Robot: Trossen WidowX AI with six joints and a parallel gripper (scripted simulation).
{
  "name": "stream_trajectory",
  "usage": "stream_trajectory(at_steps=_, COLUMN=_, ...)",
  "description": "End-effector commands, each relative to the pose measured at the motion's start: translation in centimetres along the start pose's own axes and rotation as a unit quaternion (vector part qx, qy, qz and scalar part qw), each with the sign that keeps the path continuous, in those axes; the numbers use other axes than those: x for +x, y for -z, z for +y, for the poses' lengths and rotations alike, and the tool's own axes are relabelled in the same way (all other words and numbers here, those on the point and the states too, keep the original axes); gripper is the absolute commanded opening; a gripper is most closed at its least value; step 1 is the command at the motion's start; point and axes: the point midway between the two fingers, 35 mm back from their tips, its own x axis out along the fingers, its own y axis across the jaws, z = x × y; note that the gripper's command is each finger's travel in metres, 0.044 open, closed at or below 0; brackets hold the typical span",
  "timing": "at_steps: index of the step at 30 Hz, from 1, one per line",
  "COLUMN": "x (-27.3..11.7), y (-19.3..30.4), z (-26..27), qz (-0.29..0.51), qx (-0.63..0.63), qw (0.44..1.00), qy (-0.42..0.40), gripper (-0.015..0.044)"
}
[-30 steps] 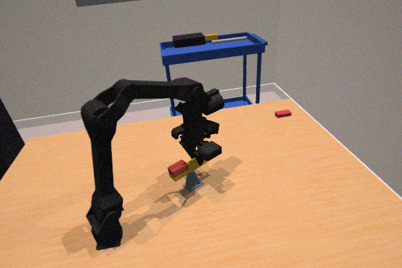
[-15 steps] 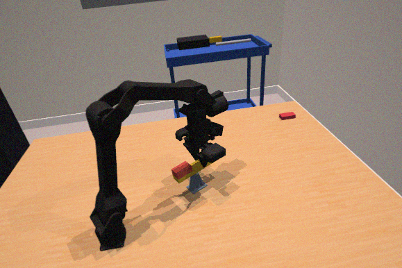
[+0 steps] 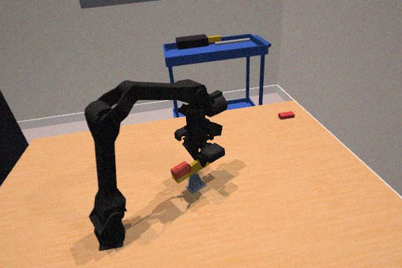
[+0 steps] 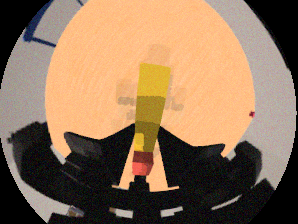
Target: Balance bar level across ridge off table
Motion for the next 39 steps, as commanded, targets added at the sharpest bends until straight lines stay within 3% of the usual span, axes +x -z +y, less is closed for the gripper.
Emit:
stream_trajectory(at_steps=1, x=0.05, y=-0.03, z=0.06, qz=-0.001, qx=0.002, qw=1.0, qy=-0.002, gripper=0.0)
stream_trajectory(at_steps=39, x=0.37, y=-0.01, z=0.06, qz=-0.001, qx=0.002, qw=1.0, qy=-0.002, gripper=0.0)
